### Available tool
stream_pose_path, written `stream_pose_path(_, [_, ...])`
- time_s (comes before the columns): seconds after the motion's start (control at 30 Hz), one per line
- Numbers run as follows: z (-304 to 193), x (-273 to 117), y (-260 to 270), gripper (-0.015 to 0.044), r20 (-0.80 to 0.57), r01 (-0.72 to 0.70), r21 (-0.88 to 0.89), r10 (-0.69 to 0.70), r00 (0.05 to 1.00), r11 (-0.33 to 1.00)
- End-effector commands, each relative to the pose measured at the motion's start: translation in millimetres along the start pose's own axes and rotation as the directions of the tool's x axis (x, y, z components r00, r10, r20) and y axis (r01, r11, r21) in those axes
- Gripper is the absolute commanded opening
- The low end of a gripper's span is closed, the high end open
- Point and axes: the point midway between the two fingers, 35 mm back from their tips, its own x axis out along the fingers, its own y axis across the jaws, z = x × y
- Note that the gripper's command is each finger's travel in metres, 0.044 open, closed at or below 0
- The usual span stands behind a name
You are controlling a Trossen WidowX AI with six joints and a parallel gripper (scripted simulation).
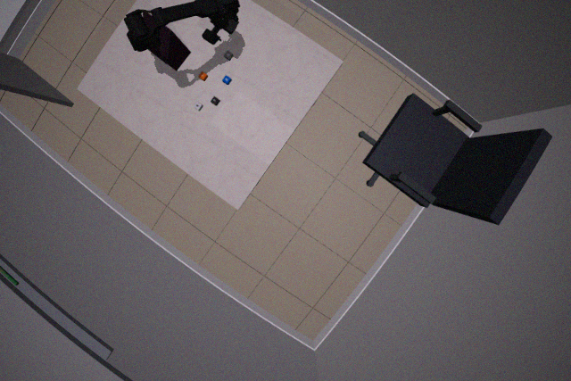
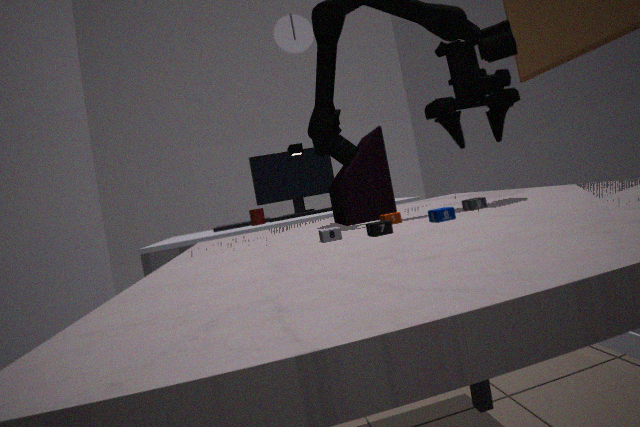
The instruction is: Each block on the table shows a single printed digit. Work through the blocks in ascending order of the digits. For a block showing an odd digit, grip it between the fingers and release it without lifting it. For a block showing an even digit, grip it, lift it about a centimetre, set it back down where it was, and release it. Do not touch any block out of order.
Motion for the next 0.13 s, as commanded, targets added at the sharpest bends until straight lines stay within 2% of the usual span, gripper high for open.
stream_pose_path(0.0, [-6.4, -7.1, 2.7, 0.04, -0.021, 0.012, 0.011, -0.011, 1.0, 1.0])
stream_pose_path(0.1, [-6.4, -7.1, 2.7, 0.04, -0.021, 0.012, 0.011, -0.011, 1.0, 1.0])
